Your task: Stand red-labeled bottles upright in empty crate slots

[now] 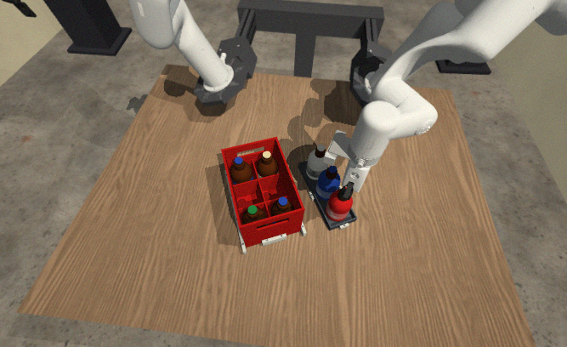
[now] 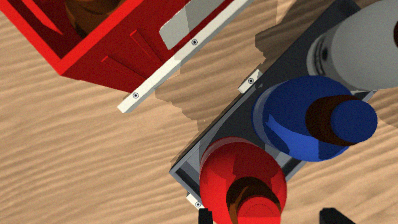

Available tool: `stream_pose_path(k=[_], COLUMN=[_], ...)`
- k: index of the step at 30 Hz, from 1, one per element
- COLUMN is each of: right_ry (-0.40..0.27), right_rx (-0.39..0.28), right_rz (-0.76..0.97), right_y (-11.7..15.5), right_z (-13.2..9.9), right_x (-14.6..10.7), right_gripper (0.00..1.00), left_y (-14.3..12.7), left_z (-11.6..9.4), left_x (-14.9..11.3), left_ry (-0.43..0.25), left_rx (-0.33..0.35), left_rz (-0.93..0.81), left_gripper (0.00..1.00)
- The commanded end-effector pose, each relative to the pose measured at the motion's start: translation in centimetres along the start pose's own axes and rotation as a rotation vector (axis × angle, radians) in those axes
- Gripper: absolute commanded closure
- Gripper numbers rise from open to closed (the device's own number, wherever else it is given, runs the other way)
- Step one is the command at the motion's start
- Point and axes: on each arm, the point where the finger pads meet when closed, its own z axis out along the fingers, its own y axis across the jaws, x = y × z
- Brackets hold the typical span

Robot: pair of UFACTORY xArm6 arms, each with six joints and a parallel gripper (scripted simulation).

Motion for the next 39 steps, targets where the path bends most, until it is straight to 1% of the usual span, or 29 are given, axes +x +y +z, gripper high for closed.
stream_pose_path(k=[1,13,39], right_ry=[0.005,0.005,0.005], right_rx=[0.0,0.0,0.0], right_rz=[0.0,0.0,0.0], right_y=[0.0,0.0,0.0], right_z=[-0.2,-0.2,-0.2], right_x=[0.1,0.1,0.1], right_gripper=[0.0,0.0,0.0], left_y=[-0.1,-0.1,-0.2], left_z=[-0.1,0.5,3.2], left_x=[0.0,0.0,0.0], left_ry=[0.001,0.001,0.001], left_rx=[0.004,0.004,0.004], left_rz=[-0.001,-0.001,-0.001], left_gripper=[0.34,0.34,0.34])
